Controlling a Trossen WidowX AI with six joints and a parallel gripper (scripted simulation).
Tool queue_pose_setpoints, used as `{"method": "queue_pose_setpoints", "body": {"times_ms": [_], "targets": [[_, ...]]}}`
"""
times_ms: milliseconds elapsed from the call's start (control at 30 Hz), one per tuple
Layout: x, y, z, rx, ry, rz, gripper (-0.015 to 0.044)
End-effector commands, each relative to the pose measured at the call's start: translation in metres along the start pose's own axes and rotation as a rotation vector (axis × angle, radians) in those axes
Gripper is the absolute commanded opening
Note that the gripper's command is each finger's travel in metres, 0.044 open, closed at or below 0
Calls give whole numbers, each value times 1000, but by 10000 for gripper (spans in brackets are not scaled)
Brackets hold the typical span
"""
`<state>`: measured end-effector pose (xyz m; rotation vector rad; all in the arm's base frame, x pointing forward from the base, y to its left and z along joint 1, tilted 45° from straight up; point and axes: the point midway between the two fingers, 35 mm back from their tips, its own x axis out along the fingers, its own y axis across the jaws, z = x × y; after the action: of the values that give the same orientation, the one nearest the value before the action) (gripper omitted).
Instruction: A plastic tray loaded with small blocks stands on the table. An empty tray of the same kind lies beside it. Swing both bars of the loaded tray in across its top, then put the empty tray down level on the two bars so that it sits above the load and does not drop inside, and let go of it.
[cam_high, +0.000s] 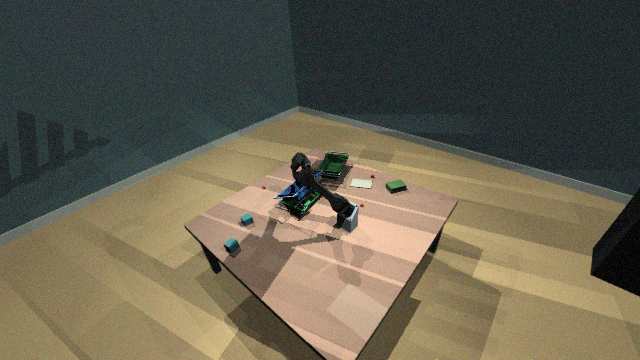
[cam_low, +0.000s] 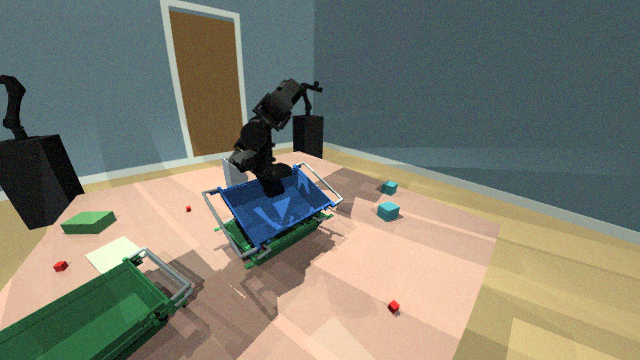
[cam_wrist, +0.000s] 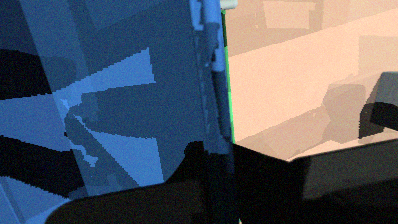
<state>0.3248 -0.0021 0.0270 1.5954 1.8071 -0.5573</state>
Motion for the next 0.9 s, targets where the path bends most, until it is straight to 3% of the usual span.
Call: {"method": "queue_pose_setpoints", "body": {"times_ms": [0, 867], "targets": [[1, -2, 0, 4, -2, 6, 0], [19, -15, 1, 4, -1, 6, 0]]}}
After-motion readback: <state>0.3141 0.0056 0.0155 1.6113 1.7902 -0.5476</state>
